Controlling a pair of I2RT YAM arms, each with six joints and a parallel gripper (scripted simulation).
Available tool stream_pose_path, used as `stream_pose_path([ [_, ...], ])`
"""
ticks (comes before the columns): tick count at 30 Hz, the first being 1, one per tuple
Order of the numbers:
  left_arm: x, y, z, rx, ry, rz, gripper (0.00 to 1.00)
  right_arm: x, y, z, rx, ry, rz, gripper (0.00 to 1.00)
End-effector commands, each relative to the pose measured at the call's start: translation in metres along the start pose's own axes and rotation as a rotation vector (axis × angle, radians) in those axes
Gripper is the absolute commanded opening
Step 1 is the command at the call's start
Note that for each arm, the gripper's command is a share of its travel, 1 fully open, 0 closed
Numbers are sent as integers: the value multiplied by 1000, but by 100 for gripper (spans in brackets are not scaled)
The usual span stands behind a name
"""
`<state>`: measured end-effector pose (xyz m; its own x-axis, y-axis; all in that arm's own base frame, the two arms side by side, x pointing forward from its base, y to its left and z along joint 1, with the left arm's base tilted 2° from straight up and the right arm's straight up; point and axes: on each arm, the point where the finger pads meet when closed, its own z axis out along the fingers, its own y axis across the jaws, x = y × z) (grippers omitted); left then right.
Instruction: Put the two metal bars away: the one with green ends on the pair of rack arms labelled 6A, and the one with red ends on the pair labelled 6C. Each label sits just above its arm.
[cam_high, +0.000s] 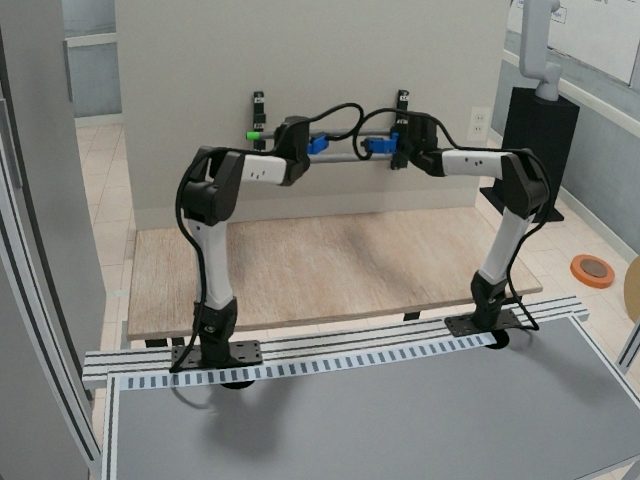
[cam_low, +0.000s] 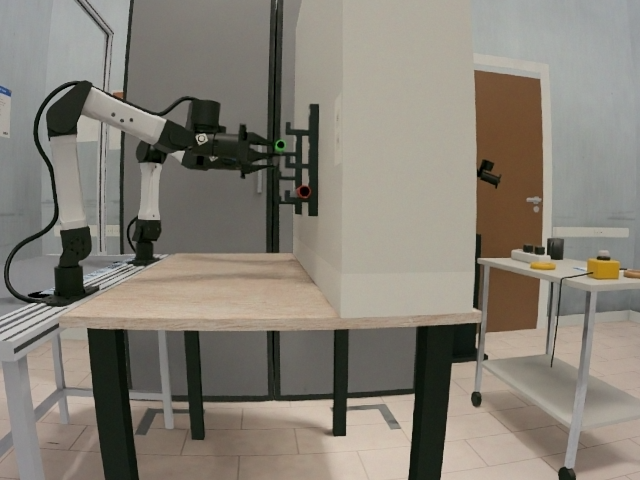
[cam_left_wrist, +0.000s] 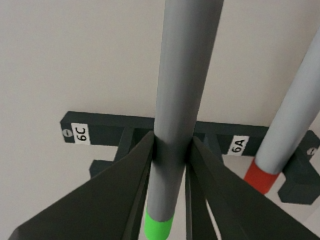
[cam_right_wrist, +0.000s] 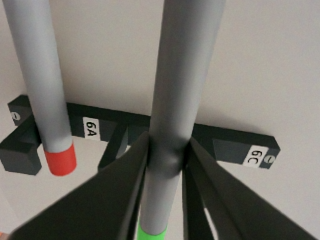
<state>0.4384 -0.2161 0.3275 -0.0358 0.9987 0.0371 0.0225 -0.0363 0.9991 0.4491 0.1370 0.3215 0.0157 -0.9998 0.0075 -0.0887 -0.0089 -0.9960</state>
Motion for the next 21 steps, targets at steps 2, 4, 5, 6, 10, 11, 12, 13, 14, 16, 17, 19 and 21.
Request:
stream_pose_path([
  [2, -5, 10, -2, -45, -19, -19, 0, -2, -25, -7, 86, -10, 6, 0],
  [4, -5, 10, -2, -45, -19, -19, 0, -2, -25, -7, 86, -10, 6, 0],
  [5, -5, 9, -2, -45, -19, -19, 0, -2, -25, -7, 86, -10, 6, 0],
  [6, -5, 9, -2, -45, -19, -19, 0, -2, -25, -7, 86, -10, 6, 0],
  [10, -5, 9, -1, -45, -19, -19, 0, -2, -25, -7, 86, -10, 6, 0],
  [11, -5, 8, -1, -45, -19, -19, 0, -2, -25, -7, 86, -10, 6, 0],
  [12, -5, 8, -1, -45, -19, -19, 0, -2, -25, -7, 86, -10, 6, 0],
  [13, -5, 8, -1, -45, -19, -19, 0, -2, -25, -7, 86, -10, 6, 0],
  [14, -5, 8, -1, -45, -19, -19, 0, -2, -25, -7, 86, -10, 6, 0],
  [16, -5, 8, -1, -45, -19, -19, 0, -2, -25, -7, 86, -10, 6, 0],
  [17, -5, 7, -1, -45, -19, -19, 0, -2, -25, -7, 86, -10, 6, 0],
  [19, -5, 7, -1, -45, -19, -19, 0, -2, -25, -7, 86, -10, 6, 0],
  [21, -5, 7, -1, -45, -19, -19, 0, -2, -25, -7, 86, -10, 6, 0],
])
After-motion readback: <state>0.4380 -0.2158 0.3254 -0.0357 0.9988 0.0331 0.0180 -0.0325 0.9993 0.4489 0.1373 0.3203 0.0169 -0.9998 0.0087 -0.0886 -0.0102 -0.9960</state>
